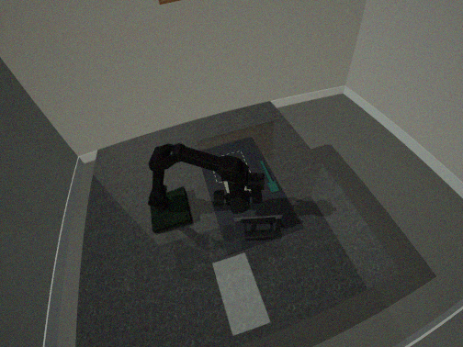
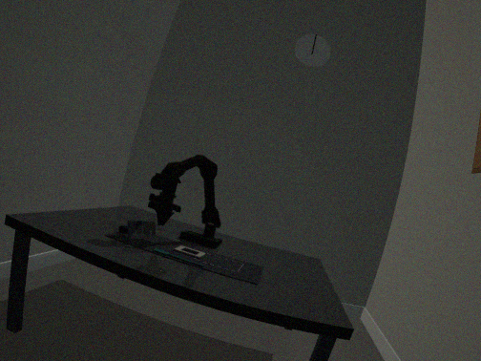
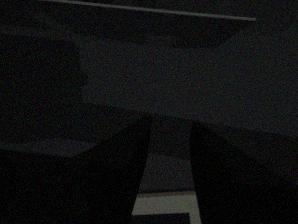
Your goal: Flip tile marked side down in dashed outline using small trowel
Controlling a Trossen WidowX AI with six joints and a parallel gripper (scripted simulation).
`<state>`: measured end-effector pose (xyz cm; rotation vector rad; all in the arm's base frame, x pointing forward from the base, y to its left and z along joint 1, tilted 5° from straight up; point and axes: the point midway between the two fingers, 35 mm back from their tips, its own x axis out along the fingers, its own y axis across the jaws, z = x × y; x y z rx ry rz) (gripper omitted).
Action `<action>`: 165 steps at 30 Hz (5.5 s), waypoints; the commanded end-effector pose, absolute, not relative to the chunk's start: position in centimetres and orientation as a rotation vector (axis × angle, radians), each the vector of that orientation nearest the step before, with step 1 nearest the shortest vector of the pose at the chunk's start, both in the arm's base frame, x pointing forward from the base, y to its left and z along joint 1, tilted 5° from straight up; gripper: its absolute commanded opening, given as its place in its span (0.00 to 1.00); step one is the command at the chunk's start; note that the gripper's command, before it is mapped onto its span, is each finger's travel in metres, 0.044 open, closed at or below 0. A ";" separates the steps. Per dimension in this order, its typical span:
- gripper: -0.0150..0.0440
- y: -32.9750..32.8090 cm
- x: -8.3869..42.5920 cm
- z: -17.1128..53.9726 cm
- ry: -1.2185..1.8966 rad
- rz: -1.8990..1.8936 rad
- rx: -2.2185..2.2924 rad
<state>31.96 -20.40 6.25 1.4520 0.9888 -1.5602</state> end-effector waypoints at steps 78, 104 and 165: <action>0.42 -30.6 26.8 7.8 1.600 -0.357 0.293; 0.42 -27.3 28.1 5.8 1.599 -0.355 0.295; 0.42 -20.1 31.8 5.7 1.594 -0.352 0.293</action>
